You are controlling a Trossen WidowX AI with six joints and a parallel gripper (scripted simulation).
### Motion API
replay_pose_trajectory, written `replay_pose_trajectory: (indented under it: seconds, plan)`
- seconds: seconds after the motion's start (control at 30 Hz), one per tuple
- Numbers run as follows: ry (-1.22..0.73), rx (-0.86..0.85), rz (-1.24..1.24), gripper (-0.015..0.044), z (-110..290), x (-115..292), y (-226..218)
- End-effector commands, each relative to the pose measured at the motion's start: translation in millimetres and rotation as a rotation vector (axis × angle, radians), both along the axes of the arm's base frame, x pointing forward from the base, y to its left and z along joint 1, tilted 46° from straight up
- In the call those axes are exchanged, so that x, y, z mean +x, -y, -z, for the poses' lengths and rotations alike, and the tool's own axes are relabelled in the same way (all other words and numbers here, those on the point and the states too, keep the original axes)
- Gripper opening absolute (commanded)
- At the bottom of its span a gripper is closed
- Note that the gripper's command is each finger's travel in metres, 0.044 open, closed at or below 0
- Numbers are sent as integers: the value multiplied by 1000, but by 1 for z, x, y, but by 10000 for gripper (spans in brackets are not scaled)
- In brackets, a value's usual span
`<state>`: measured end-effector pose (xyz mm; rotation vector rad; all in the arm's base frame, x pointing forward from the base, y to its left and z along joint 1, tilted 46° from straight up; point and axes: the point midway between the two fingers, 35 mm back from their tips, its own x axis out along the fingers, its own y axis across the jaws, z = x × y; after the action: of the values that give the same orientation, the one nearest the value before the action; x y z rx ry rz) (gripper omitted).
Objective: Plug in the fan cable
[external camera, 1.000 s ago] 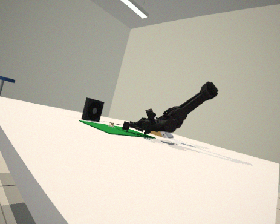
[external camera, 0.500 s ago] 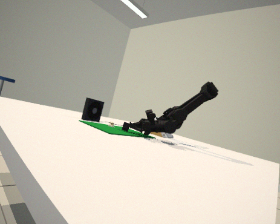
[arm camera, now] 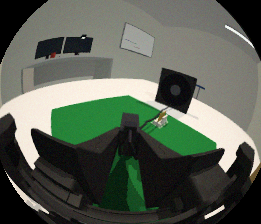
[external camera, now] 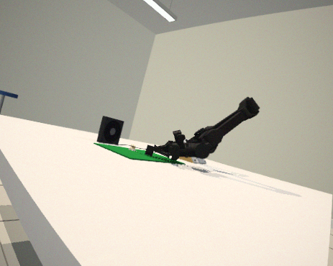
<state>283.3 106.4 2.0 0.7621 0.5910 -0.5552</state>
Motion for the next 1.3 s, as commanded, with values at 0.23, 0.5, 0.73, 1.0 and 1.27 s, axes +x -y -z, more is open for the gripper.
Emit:
replay_pose_trajectory:
  seconds: [0.23,0.5,0.73,1.0,1.27]
  plan:
    - [-1,-1,-1,0,0,0,0]
    - [-1,-1,-1,0,0,0,0]
    - [0,0,0,105,0,0,0]
    - [0,0,0,140,0,0,0]
    - [0,0,0,140,0,0,0]
